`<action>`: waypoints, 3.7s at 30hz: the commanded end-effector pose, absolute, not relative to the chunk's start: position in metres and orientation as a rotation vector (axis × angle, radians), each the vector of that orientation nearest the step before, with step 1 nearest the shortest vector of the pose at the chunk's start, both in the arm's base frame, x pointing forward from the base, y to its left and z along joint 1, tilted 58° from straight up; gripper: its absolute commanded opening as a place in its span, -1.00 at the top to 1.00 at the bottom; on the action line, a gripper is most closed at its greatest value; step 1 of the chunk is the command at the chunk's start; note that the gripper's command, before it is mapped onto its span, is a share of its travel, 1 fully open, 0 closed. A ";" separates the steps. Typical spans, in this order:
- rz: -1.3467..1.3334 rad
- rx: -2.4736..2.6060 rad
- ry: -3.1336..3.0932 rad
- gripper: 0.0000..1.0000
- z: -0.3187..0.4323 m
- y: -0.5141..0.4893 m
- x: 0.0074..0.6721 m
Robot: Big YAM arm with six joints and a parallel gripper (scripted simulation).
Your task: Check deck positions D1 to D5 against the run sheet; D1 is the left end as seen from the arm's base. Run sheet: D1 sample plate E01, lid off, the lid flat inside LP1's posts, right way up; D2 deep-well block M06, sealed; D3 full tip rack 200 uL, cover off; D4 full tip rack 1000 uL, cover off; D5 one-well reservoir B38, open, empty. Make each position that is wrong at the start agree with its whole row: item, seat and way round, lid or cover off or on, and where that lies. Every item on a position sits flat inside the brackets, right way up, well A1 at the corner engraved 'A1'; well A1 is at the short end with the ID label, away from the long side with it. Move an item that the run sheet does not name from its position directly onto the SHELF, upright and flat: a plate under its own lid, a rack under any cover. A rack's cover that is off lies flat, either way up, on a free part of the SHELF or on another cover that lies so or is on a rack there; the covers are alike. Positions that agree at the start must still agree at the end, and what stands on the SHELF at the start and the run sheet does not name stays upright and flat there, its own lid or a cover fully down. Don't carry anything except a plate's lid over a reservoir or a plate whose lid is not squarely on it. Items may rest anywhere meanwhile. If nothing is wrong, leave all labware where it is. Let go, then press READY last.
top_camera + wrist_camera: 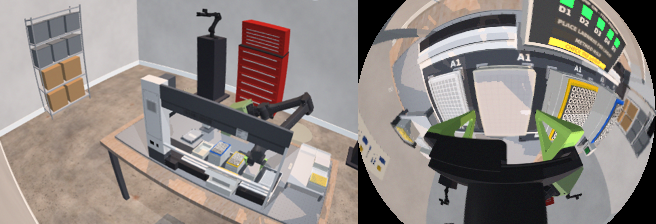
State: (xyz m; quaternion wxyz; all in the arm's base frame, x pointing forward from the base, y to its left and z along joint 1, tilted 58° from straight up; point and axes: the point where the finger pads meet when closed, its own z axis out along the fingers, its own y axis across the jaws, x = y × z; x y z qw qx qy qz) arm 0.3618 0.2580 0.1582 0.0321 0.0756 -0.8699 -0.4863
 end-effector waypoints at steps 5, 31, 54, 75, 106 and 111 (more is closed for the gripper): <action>-1.540 0.255 -2.723 -1.00 0.183 0.239 0.378; -1.538 0.258 -2.729 -1.00 0.205 0.204 0.382; -1.532 0.259 -2.733 -1.00 0.222 0.177 0.385; -1.518 0.235 -2.714 -1.00 0.225 0.154 0.385; -1.517 0.230 -2.712 -1.00 0.224 0.154 0.385; -1.517 0.230 -2.712 -1.00 0.224 0.154 0.385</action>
